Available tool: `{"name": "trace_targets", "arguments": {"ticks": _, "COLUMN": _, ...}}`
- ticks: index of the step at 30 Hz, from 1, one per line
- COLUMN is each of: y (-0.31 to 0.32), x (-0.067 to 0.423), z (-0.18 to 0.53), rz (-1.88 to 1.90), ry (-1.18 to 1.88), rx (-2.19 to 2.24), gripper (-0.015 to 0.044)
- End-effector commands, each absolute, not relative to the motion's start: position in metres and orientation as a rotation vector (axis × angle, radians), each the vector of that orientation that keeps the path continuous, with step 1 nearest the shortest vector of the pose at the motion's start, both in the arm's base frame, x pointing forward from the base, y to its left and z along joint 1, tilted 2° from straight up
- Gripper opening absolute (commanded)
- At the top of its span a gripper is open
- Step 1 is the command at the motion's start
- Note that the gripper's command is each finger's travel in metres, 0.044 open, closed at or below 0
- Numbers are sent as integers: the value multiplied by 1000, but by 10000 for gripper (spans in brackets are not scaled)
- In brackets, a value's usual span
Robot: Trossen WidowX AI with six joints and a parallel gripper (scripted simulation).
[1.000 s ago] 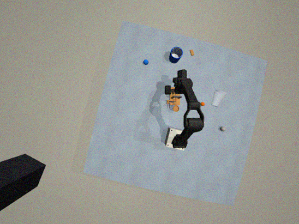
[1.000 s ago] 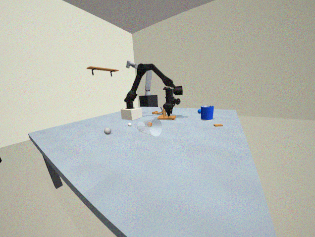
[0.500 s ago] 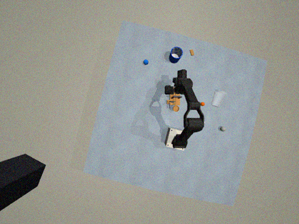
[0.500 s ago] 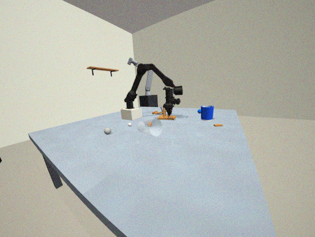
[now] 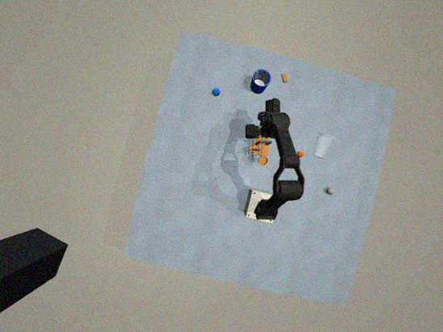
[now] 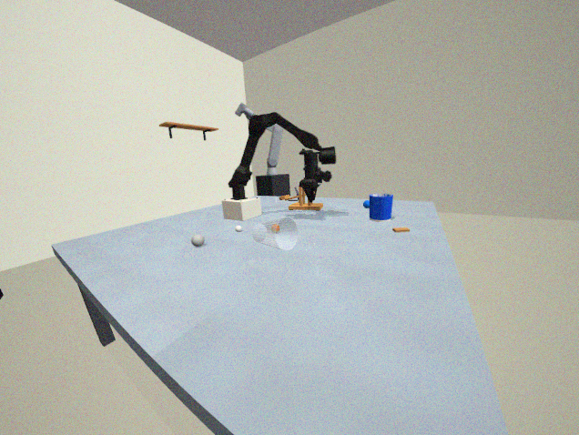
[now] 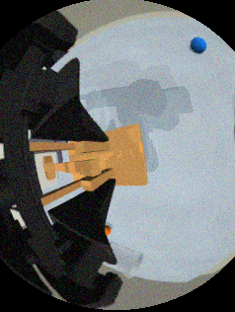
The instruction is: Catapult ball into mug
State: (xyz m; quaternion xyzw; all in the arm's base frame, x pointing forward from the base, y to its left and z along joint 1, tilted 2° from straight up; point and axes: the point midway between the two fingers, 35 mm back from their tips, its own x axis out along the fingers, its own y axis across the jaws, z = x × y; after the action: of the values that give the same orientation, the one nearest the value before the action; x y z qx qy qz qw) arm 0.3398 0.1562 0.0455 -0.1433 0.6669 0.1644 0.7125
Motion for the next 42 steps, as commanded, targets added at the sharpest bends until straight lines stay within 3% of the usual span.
{"name": "trace_targets", "arguments": {"ticks": 1, "y": 157, "x": 341, "z": 42, "rz": 364, "ry": 1477, "rx": -317, "gripper": 0}}
{"name": "trace_targets", "arguments": {"ticks": 33, "y": 158, "x": 342, "z": 4, "rz": 365, "ry": 1482, "rx": -319, "gripper": 0}}
{"name": "trace_targets", "arguments": {"ticks": 42, "y": 158, "x": 342, "z": 4, "rz": 365, "ry": 1482, "rx": -319, "gripper": 236}}
